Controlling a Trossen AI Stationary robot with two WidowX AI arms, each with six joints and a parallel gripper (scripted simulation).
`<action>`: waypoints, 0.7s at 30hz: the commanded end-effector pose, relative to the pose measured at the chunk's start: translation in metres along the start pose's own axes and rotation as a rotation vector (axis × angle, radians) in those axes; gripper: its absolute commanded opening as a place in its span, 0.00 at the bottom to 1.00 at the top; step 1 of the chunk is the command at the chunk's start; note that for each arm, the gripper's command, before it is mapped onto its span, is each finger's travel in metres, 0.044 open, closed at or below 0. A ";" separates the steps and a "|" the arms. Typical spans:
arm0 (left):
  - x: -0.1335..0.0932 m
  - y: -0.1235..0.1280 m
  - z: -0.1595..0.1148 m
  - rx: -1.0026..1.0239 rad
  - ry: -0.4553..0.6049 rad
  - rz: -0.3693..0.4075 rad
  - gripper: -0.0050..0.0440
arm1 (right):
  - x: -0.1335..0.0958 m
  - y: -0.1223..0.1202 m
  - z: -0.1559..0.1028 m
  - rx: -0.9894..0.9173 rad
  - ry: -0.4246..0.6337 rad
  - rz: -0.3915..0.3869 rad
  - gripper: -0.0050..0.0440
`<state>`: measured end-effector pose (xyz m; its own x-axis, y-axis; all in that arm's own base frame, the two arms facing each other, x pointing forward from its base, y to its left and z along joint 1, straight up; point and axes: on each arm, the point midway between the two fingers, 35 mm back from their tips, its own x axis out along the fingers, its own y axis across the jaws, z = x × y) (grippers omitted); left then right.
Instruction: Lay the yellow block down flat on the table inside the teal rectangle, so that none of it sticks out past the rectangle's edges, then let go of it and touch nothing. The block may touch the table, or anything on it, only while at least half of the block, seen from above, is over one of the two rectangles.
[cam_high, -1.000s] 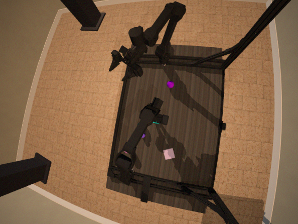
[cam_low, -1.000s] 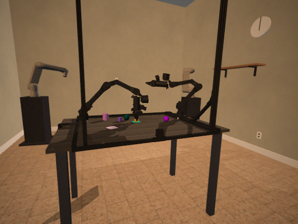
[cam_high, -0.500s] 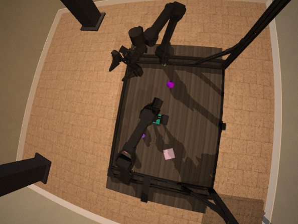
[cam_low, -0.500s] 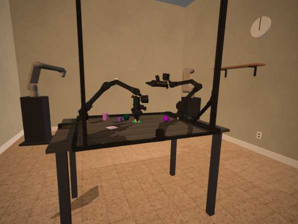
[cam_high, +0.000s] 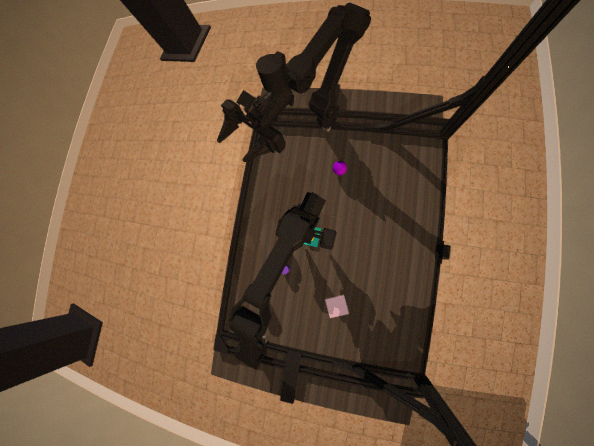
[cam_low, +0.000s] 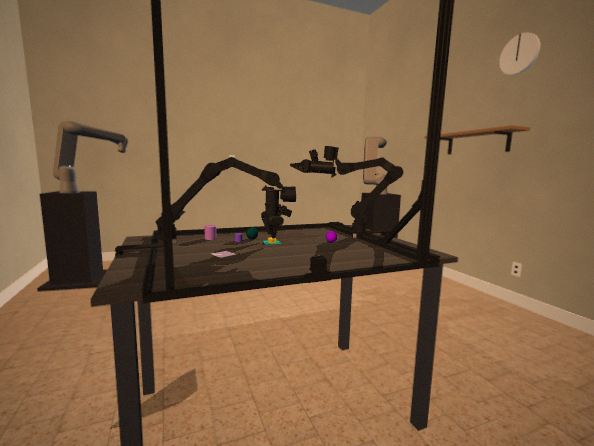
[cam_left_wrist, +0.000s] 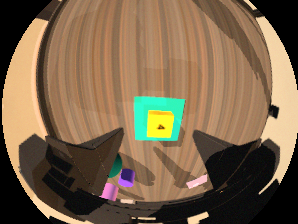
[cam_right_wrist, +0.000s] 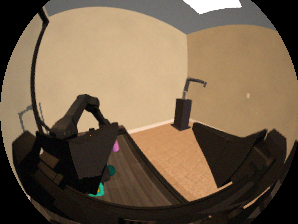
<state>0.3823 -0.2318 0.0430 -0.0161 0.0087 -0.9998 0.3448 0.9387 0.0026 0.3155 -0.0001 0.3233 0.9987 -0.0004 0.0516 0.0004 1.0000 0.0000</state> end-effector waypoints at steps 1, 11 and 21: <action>-0.018 0.000 0.002 0.000 -0.018 -0.003 1.00 | 0.000 0.000 0.000 0.000 0.002 0.000 1.00; -0.032 0.011 0.007 -0.017 -0.096 -0.017 1.00 | 0.000 0.000 0.000 0.000 0.002 0.000 1.00; -0.129 0.089 0.006 -0.126 -0.605 -0.037 1.00 | 0.000 0.000 0.000 0.000 0.002 0.000 1.00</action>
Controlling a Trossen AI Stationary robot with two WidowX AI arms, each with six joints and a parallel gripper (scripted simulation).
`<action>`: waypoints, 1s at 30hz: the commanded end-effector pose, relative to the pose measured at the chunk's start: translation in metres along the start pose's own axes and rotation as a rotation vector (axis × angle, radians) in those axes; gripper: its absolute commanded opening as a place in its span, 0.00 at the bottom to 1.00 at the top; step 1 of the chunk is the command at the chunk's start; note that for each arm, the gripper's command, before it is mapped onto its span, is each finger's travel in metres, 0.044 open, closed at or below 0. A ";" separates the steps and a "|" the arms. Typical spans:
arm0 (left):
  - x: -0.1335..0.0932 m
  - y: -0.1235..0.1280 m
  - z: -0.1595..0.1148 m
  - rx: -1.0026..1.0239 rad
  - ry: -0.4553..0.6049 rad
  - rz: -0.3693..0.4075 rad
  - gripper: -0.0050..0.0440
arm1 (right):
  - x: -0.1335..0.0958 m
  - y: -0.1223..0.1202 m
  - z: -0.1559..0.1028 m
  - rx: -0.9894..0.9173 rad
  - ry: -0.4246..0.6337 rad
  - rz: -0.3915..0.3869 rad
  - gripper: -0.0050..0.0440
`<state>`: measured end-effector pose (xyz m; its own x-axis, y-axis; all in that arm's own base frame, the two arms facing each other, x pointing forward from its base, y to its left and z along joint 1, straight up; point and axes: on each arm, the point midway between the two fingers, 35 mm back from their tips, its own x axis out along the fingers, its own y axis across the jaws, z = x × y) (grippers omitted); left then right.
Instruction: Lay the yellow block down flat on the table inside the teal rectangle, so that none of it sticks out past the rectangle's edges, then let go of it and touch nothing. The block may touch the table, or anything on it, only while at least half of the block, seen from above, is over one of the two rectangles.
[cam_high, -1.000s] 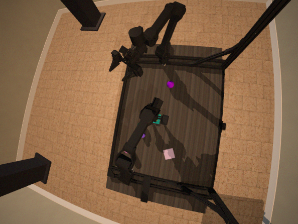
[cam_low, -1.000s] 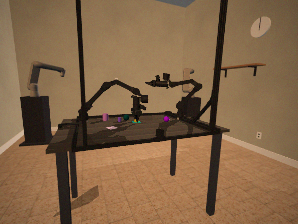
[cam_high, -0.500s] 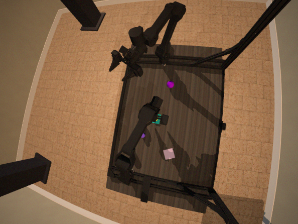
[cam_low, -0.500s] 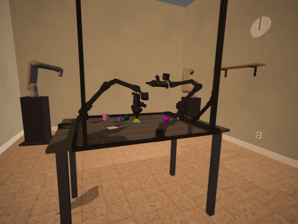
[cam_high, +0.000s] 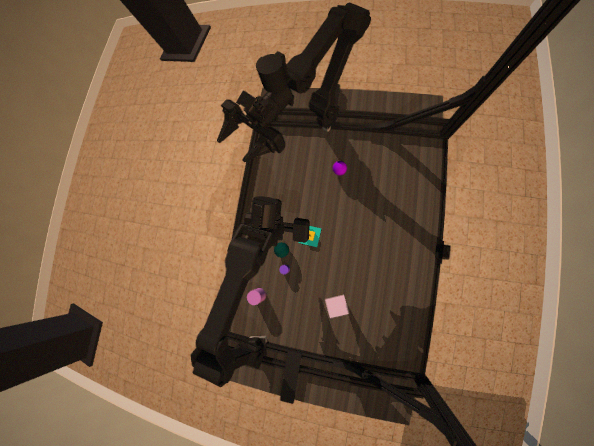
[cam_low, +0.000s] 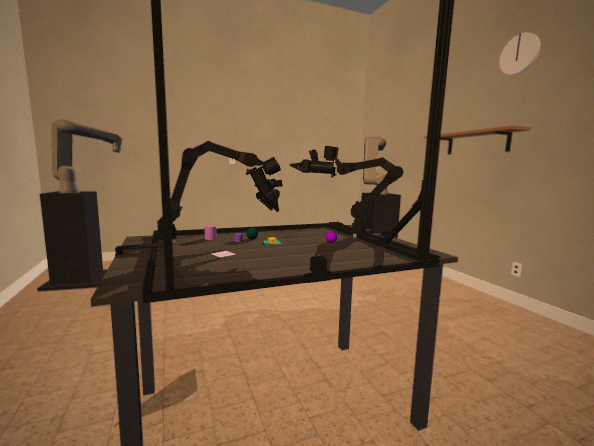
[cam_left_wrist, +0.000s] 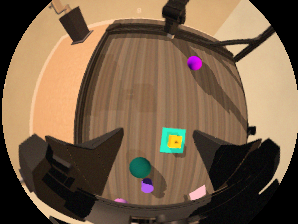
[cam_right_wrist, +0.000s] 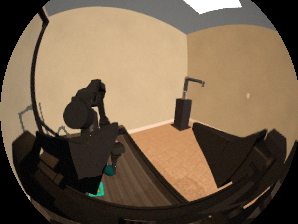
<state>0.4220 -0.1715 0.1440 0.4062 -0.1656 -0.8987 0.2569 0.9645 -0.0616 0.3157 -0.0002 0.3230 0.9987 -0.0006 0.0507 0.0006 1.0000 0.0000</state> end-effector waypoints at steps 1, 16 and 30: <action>-0.038 0.024 0.009 -0.025 -0.185 0.007 1.00 | 0.000 0.000 0.000 0.000 0.001 0.001 1.00; -0.170 0.103 -0.009 -0.088 -0.839 0.141 1.00 | 0.000 0.000 0.000 0.000 0.001 0.001 1.00; -0.232 0.127 -0.051 -0.085 -1.171 0.270 1.00 | 0.000 0.000 0.000 0.000 0.001 0.001 1.00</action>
